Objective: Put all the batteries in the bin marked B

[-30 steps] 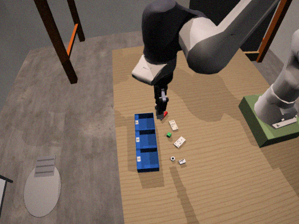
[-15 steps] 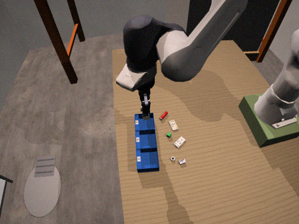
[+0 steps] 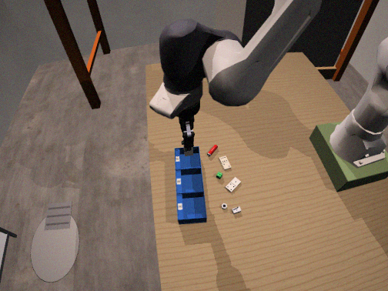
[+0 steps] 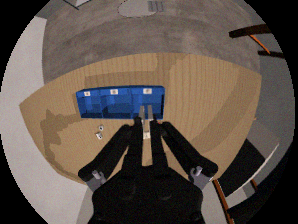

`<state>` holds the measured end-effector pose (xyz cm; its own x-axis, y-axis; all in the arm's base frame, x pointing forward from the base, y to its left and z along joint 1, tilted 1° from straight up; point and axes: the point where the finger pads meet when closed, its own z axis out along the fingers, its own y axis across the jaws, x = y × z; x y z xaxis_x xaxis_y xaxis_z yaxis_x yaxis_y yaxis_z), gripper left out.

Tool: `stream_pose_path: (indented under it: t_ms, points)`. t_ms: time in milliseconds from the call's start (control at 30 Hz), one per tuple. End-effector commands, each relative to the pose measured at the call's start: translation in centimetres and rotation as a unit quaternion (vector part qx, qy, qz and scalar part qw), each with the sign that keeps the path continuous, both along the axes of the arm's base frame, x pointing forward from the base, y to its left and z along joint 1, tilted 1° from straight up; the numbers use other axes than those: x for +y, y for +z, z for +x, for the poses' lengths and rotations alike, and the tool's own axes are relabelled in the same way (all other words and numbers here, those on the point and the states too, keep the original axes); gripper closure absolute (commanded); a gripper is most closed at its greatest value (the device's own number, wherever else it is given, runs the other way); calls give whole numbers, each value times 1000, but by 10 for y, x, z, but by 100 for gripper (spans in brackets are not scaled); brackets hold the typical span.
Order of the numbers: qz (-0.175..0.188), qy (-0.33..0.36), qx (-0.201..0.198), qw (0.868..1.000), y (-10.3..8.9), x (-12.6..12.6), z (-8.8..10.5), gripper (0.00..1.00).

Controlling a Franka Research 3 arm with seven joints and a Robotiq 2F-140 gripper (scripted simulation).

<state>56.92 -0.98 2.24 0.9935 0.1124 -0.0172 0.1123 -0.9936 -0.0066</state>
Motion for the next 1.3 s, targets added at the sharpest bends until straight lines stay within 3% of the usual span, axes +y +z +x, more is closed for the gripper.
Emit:
stream_pose_path:
  t_ms: [0,267,1000,1267]
  points:
    - [-1,-2,-2,1000,0,-1,2,95]
    - [-1,-2,-2,1000,0,-1,2,95]
    - [-1,-2,-2,1000,-54,-1,1,95]
    - [-1,-2,-2,1000,-60,-1,1,95]
